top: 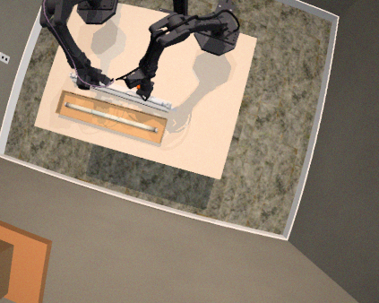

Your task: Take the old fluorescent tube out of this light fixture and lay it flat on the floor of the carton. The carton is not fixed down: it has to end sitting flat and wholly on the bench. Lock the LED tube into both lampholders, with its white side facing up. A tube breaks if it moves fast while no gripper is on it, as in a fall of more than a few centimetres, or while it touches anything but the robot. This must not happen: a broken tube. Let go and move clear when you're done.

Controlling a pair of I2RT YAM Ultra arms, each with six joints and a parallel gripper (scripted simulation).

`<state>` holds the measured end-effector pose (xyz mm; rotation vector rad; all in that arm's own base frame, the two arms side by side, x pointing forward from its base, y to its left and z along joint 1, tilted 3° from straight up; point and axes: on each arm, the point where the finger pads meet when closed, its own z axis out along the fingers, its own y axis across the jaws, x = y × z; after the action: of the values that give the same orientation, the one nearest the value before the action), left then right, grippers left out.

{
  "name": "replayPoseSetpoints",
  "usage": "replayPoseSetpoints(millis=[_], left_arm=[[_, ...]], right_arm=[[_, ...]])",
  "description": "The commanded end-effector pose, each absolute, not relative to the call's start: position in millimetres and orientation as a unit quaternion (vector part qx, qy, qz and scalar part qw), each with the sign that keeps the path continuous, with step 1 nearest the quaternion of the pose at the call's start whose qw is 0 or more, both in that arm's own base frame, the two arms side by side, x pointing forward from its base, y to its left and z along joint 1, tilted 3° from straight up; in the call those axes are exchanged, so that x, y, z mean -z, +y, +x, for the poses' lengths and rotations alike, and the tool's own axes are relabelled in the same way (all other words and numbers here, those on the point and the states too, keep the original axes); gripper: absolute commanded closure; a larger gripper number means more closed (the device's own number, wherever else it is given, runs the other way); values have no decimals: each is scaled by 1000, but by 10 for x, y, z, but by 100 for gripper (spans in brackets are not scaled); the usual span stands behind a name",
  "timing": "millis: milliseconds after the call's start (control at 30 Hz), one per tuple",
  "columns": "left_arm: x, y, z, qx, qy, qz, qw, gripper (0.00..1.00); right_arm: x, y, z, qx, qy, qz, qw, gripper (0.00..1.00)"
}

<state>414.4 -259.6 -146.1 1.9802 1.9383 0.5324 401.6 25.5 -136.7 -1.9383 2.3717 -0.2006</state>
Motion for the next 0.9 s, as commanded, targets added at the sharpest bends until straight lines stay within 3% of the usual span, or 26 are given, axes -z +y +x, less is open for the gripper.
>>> replayPoseSetpoints(millis=[0, 667, 767, 867], left_arm=[[1456, -2579, 4165, -161, 690, 692, 137, 89], [1410, -2606, 4208, -107, 698, 703, 88, 89], [1353, -2639, 4314, -121, 701, 694, 110, 89], [1411, -2605, 4214, -96, 699, 705, 79, 89]], right_arm=[[1322, 232, 4041, 42, 775, -630, 24, 89], [1283, 215, 4103, -14, 777, -629, -20, 89], [1245, 187, 4237, 10, 781, -624, -3, 89], [1286, 219, 4106, -27, 777, -628, -29, 89]])
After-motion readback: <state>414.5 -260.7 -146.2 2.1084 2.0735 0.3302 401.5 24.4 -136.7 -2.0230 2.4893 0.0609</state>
